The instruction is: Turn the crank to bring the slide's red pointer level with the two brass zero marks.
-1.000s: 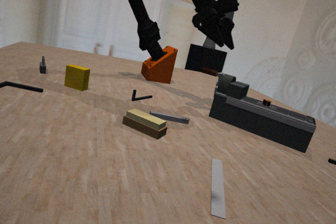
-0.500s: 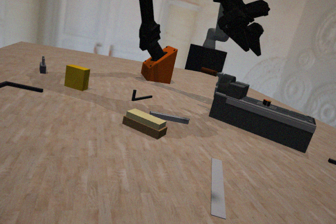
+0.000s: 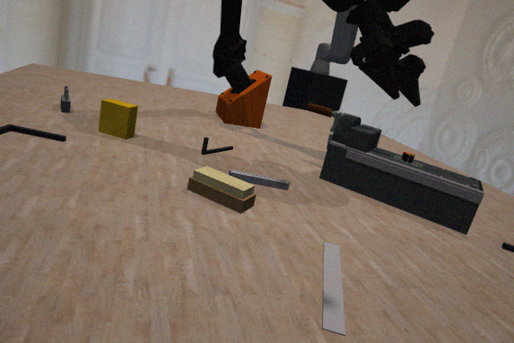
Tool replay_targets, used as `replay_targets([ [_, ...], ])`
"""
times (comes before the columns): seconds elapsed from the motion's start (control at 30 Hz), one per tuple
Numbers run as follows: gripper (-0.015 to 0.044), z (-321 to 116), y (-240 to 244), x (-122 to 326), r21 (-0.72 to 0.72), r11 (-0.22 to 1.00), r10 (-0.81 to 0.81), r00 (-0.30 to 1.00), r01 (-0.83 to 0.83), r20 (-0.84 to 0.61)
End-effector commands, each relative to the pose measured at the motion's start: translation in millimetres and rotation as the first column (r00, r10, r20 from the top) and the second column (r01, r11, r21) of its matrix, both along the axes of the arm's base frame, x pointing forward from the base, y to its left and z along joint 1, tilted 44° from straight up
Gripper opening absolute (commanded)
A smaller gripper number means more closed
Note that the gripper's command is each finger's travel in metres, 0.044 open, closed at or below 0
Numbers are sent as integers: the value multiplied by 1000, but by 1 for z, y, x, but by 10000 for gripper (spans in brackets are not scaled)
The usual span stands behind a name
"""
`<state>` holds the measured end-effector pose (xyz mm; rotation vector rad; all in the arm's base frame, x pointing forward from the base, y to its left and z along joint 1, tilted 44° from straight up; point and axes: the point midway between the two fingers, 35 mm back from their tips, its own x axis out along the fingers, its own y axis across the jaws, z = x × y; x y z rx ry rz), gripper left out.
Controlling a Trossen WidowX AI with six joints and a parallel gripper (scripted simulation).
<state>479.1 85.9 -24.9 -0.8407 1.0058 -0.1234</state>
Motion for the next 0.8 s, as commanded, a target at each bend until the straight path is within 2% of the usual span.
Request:
replay_targets([
  [0.0, 440, -31, -24, -12, -13, 1000, -4, 999, 4, -36],
  [0.77, 440, -30, -24, -12, -13, 1000, -5, 999, 4, -35],
])
